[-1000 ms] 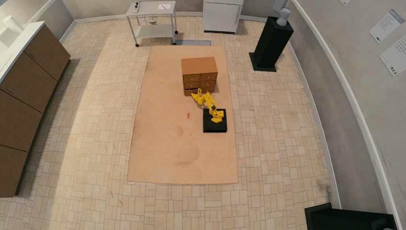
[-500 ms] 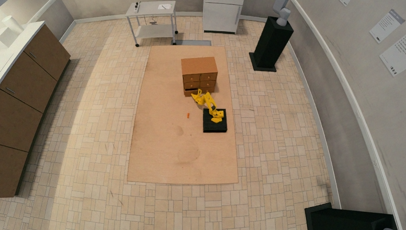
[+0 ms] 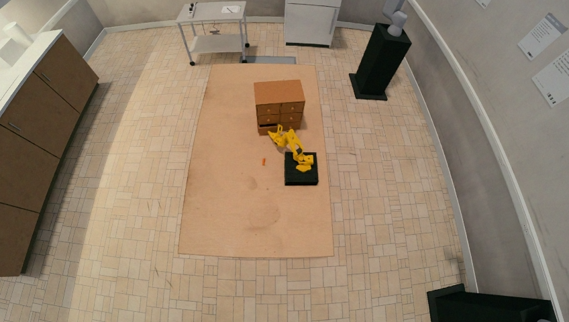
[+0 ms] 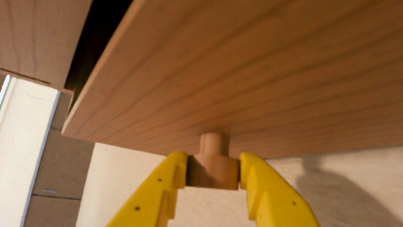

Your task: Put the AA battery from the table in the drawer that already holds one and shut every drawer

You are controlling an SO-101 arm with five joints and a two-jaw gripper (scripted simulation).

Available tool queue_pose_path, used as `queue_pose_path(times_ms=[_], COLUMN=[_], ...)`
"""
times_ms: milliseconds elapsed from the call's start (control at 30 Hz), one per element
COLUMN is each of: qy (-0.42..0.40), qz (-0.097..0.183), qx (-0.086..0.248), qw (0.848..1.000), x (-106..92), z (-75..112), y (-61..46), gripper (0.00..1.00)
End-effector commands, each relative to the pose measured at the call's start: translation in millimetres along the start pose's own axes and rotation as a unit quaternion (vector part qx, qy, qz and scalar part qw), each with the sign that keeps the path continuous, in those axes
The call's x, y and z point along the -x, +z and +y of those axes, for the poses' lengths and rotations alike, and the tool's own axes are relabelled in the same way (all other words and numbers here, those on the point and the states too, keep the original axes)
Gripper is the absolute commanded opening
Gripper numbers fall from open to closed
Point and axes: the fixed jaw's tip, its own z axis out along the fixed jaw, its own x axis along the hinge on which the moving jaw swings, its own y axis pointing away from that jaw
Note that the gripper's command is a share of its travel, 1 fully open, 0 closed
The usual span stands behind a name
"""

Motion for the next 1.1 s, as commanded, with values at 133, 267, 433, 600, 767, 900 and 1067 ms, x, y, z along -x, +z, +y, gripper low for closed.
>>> queue_pose_path(times_ms=[133, 267, 433, 600, 767, 900, 1067], qy=[-0.002, -0.002, -0.003, -0.003, -0.003, -0.003, -0.004], qz=[0.016, 0.018, 0.020, 0.021, 0.021, 0.021, 0.021], qx=[0.004, 0.005, 0.006, 0.007, 0.007, 0.007, 0.007], qw=[1.000, 1.000, 1.000, 1.000, 1.000, 1.000, 1.000], x=[-10.0, -11.3, -12.7, -13.3, -13.3, -13.3, -13.6], z=[2.6, 2.6, 2.7, 2.7, 2.8, 2.8, 2.8], y=[-5.4, -7.2, -9.0, -9.9, -9.9, -9.9, -10.3], gripper=[0.00, 0.00, 0.00, 0.00, 0.00, 0.00, 0.00])
